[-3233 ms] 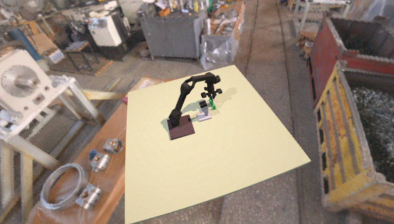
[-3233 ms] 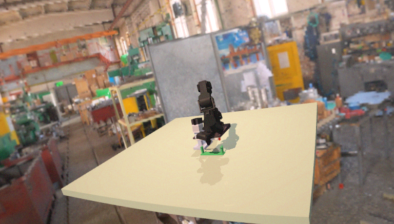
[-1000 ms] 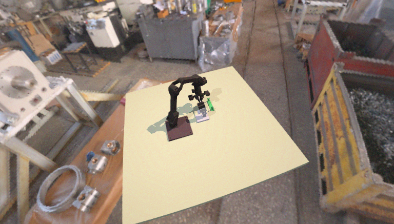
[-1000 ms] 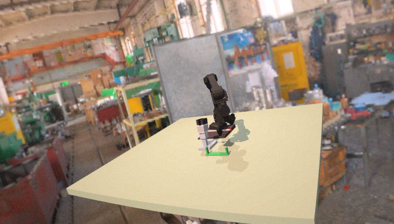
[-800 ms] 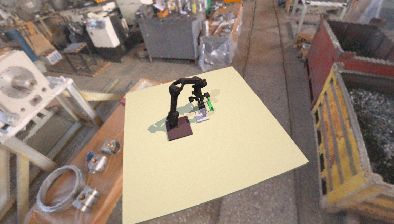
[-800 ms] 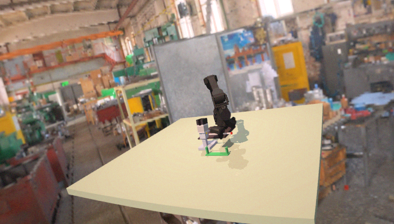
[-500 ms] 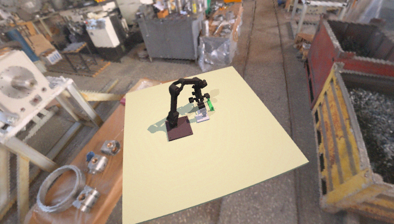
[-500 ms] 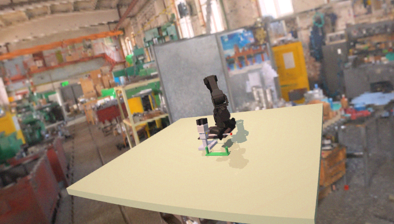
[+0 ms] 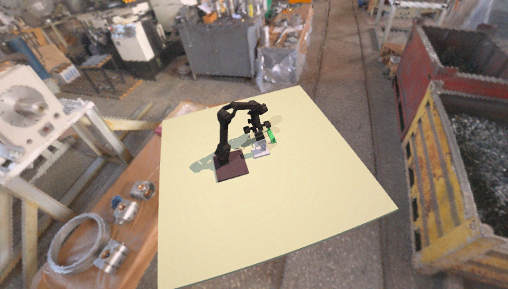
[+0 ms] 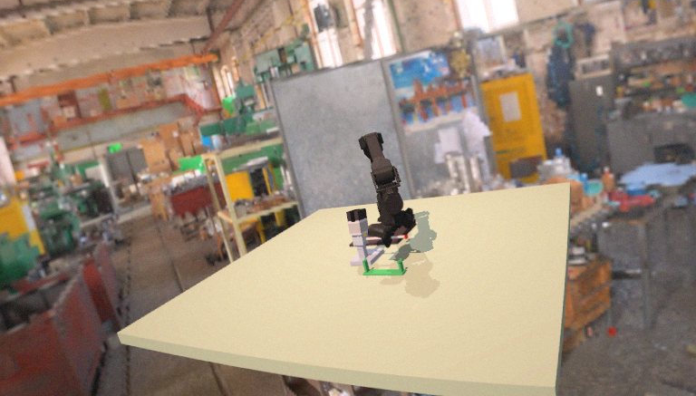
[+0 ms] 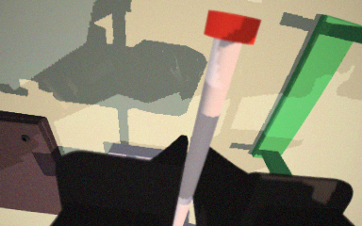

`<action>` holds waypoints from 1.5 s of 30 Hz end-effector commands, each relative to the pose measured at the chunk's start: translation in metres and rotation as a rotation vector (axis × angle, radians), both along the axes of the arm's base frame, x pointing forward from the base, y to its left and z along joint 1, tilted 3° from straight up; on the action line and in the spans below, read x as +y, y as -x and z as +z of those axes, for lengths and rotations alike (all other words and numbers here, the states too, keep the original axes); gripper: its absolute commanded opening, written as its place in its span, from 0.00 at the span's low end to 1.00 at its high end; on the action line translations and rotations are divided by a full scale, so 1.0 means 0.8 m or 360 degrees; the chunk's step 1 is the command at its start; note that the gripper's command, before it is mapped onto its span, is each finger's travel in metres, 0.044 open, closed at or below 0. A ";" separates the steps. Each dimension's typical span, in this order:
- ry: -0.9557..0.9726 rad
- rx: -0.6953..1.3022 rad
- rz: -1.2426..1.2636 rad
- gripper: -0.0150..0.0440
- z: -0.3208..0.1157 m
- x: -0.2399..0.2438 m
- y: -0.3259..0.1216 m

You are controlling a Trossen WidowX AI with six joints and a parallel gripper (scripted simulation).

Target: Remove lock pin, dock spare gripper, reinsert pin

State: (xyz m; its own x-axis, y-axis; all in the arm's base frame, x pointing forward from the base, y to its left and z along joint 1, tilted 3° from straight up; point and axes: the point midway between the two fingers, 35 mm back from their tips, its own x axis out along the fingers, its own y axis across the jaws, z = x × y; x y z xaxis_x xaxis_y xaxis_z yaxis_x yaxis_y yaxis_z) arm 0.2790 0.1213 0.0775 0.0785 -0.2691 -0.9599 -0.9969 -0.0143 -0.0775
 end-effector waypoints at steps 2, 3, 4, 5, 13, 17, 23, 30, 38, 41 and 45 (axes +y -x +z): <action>0.0002 0.0000 0.0001 0.25 0.000 -0.005 0.000; 0.0002 0.0000 0.0001 0.25 0.000 -0.006 0.000; 0.0002 0.0000 0.0001 0.25 0.000 -0.007 0.000; 0.0002 0.0000 0.0001 0.25 0.000 -0.007 0.000; 0.0002 -0.0001 0.0001 0.25 0.000 -0.013 0.000; 0.0001 -0.0001 0.0001 0.25 0.000 -0.015 0.000; 0.0001 0.0000 0.0001 0.25 0.000 -0.020 0.000; 0.0001 0.0001 0.0001 0.25 0.000 -0.024 -0.001; 0.0000 0.0003 0.0001 0.25 0.000 -0.030 -0.001; 0.0000 0.0004 0.0001 0.25 0.000 -0.032 -0.001; 0.0000 0.0005 0.0001 0.25 0.000 -0.035 -0.001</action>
State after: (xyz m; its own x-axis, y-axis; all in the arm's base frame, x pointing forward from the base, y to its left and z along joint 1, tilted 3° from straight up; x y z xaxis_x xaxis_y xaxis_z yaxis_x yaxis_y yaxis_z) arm 0.2794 0.0963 0.0777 0.0745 -0.2660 -0.9611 -0.9972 -0.0137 -0.0735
